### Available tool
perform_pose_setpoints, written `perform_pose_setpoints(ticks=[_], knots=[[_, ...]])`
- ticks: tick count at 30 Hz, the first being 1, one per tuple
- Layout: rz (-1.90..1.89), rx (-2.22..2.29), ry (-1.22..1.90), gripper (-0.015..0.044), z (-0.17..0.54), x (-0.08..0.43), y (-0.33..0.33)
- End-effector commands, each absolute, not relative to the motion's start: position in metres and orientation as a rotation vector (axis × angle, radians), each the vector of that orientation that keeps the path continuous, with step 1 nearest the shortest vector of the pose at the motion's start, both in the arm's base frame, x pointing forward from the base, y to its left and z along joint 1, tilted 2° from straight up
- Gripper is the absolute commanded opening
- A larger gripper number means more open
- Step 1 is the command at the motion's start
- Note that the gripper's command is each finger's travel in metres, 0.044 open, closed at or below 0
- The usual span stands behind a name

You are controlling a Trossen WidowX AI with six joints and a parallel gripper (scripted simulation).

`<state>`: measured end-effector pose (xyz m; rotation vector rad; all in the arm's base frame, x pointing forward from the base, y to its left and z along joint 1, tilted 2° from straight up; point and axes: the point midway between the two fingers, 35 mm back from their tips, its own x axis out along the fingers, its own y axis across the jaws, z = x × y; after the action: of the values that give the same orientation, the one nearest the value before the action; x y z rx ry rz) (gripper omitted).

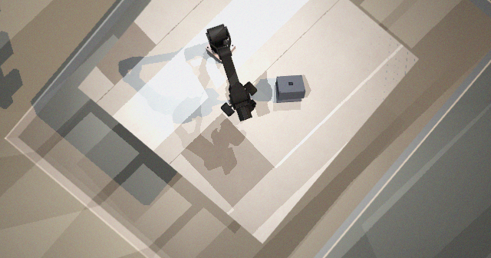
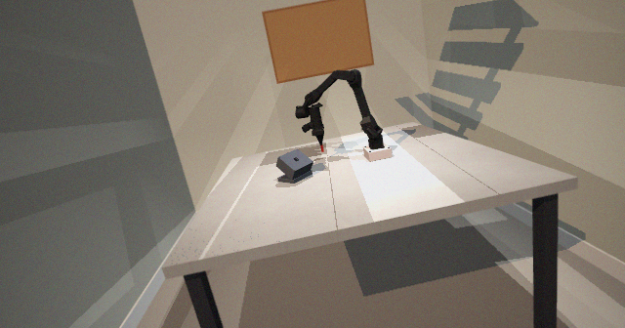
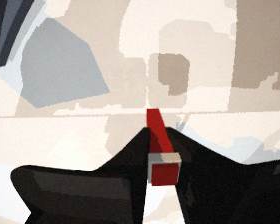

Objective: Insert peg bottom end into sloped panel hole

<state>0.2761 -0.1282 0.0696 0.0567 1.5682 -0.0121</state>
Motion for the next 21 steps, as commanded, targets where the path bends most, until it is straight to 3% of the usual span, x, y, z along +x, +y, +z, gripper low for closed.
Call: perform_pose_setpoints(ticks=[1,21], knots=[[-0.012,0.054,1.558,0.0000,0.087,0.277,-0.129],[0.002,-0.003,1.564,0.0000,0.107,0.282,-0.119]])
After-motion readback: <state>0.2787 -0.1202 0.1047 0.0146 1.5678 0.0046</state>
